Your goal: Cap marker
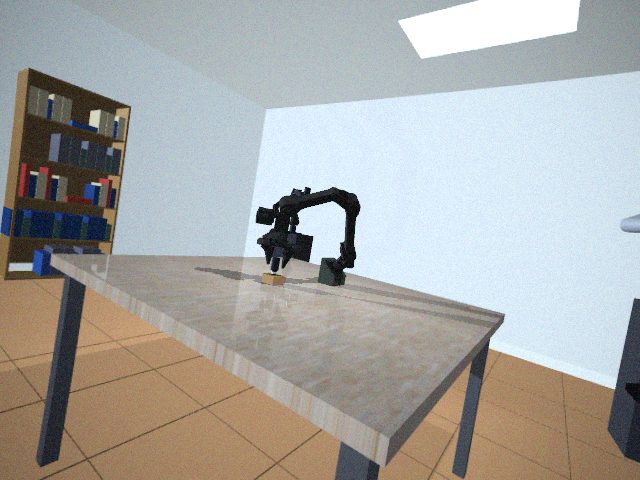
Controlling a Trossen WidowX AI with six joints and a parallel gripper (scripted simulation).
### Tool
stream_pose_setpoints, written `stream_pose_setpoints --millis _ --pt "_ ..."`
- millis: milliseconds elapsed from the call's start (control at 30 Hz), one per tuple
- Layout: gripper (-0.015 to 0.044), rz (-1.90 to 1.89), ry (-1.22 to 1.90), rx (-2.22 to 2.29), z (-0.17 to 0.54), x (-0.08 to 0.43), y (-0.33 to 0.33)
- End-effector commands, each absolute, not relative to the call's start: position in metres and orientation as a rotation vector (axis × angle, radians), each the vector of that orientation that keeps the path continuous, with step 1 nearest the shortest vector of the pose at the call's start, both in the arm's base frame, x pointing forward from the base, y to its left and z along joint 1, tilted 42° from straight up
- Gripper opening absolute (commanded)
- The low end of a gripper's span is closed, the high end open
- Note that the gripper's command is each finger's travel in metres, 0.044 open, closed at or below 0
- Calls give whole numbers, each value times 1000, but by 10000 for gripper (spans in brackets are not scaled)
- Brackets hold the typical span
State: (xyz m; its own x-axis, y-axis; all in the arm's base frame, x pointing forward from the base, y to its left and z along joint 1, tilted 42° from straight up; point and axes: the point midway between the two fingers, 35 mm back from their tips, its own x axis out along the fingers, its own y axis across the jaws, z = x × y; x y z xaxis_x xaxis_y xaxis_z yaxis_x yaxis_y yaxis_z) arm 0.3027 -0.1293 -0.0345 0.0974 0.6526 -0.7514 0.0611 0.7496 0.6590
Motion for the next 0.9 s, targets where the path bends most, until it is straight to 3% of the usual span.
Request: stream_pose_setpoints --millis 0,367,867 --pt "440 483 1425 628 -35 303 -129" --pt "440 481 1427 627 21 295 -179" --pt "46 449 1438 666 12 293 -174"
